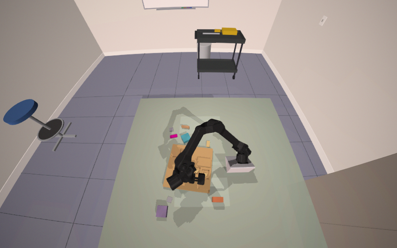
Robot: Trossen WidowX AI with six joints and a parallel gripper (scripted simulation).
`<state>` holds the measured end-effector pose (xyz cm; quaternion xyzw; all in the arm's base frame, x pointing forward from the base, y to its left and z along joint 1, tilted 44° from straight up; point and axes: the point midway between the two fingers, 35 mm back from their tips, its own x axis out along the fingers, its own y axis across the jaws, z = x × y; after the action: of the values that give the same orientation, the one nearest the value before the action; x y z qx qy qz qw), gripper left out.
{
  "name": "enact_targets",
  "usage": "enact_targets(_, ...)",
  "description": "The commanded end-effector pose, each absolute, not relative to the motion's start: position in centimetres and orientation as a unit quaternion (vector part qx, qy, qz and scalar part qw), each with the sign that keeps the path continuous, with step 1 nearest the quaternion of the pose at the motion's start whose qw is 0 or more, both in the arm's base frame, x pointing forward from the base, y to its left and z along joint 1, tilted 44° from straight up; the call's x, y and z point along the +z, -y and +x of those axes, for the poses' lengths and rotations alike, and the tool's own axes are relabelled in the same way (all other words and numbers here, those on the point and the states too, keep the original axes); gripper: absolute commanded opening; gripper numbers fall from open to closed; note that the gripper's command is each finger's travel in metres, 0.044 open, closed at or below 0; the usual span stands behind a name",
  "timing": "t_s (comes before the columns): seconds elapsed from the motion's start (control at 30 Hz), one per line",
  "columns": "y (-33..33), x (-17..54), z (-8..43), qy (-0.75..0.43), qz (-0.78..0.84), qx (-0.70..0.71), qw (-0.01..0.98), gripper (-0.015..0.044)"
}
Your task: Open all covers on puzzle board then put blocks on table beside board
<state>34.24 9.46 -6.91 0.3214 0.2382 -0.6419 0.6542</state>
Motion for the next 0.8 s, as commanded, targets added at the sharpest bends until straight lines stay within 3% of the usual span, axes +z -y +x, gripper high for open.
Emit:
enact_targets(0.0,-9.1,-7.1,34.2,-0.238,0.318,-0.642,0.655,0.0)
enact_targets(0.77,-9.3,-7.3,36.6,-0.238,0.319,-0.642,0.656,0.0)
